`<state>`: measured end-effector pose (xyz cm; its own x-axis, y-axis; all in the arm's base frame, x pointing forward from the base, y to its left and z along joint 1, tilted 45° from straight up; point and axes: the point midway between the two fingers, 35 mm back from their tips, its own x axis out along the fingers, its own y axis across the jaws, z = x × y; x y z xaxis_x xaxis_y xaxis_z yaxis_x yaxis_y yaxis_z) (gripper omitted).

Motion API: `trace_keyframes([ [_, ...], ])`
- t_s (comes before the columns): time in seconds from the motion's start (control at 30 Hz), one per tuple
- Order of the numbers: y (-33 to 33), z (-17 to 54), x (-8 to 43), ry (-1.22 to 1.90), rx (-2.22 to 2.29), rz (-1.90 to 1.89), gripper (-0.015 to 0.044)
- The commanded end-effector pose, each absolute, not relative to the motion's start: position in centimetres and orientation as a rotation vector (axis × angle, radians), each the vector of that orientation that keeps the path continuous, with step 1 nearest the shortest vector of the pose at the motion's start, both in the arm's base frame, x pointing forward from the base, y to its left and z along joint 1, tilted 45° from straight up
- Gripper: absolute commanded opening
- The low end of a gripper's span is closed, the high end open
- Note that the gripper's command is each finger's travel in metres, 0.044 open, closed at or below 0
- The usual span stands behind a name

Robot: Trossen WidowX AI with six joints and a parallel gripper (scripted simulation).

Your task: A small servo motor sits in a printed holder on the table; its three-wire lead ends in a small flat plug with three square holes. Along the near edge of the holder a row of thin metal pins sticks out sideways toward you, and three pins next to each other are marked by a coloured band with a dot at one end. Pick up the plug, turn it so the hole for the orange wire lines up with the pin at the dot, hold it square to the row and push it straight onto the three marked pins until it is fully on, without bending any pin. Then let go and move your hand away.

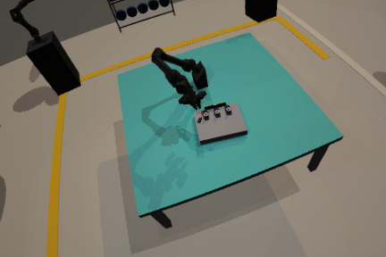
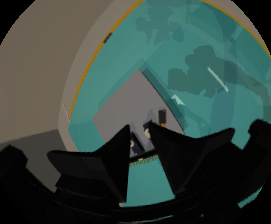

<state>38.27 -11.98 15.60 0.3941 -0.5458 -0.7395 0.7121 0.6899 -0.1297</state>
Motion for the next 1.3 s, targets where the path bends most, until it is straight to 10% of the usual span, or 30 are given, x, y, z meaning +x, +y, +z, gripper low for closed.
trace_keyframes([
  [0.0,-13.4,13.9,38.1,0.925,0.205,-0.917,0.0115],
  [1.27,-19.9,6.7,36.0,1.151,0.064,-1.238,0.0115],
])
